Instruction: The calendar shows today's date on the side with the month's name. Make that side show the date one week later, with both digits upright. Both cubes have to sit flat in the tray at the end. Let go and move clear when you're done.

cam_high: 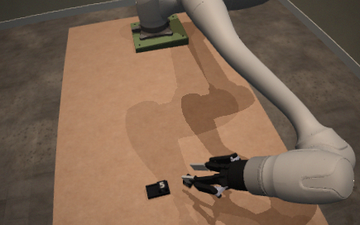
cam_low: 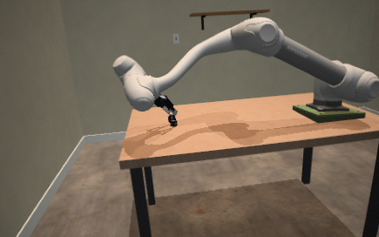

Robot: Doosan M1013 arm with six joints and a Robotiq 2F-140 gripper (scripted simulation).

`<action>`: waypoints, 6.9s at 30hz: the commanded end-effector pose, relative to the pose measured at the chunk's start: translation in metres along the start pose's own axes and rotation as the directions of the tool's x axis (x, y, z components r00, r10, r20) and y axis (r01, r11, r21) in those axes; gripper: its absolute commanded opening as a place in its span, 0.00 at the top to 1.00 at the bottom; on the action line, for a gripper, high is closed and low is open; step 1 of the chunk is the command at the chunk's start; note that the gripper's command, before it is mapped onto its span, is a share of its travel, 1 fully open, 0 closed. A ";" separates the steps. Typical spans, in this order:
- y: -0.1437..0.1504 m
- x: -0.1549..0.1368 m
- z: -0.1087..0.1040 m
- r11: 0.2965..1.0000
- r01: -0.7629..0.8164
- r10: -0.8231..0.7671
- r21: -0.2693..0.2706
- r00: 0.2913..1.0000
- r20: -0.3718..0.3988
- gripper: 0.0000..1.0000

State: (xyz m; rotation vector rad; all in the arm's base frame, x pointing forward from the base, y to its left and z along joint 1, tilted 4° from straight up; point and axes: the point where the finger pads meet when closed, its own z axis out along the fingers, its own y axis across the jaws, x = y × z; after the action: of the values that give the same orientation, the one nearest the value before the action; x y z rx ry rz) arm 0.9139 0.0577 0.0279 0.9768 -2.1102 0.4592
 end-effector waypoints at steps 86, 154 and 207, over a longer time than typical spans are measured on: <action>0.000 -0.045 0.044 1.000 0.000 0.000 0.000 1.000 0.000 0.65; 0.000 0.005 -0.005 1.000 0.000 0.000 0.000 1.000 0.000 0.76; 0.000 0.019 0.001 1.000 0.010 -0.007 -0.001 0.779 0.626 0.76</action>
State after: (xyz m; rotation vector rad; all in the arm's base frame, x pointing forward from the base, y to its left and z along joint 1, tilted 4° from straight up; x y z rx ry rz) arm 0.9058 0.0484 0.0416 1.2288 -2.6331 0.1620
